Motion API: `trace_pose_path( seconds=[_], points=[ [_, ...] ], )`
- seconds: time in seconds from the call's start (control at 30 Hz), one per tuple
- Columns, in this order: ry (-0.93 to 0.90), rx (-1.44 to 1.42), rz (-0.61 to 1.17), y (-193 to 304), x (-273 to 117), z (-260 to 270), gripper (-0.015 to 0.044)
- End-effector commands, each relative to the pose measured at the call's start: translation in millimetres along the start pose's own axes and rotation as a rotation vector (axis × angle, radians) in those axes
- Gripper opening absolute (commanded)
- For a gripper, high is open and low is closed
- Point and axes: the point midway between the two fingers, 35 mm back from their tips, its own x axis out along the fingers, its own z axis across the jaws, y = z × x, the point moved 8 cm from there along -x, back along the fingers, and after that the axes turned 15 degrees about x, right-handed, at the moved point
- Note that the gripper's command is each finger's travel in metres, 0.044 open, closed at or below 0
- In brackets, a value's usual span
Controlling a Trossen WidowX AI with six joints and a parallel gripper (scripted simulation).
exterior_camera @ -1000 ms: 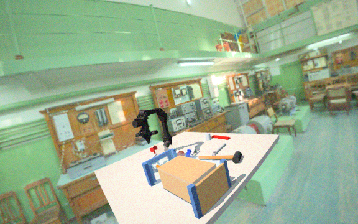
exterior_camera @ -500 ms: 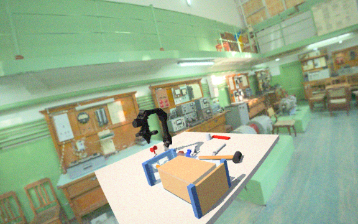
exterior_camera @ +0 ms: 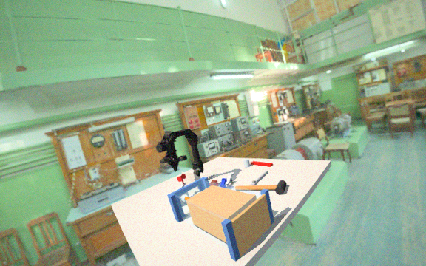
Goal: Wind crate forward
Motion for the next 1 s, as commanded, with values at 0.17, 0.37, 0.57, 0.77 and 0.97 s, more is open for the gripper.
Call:
trace_pose_path(
  seconds=[0.17,0.37,0.57,0.77,0.97],
  points=[
    [-0.014,0.048,-0.086,18,0,-6,0.0131],
    [-0.048,0.133,-0.236,53,8,-16,0.0289],
    [-0.080,0.195,-0.345,79,20,-23,0.0440],
    [-0.080,0.195,-0.345,79,21,-23,0.0440],
    [-0.080,0.195,-0.345,78,30,-22,0.0440]
  ],
)
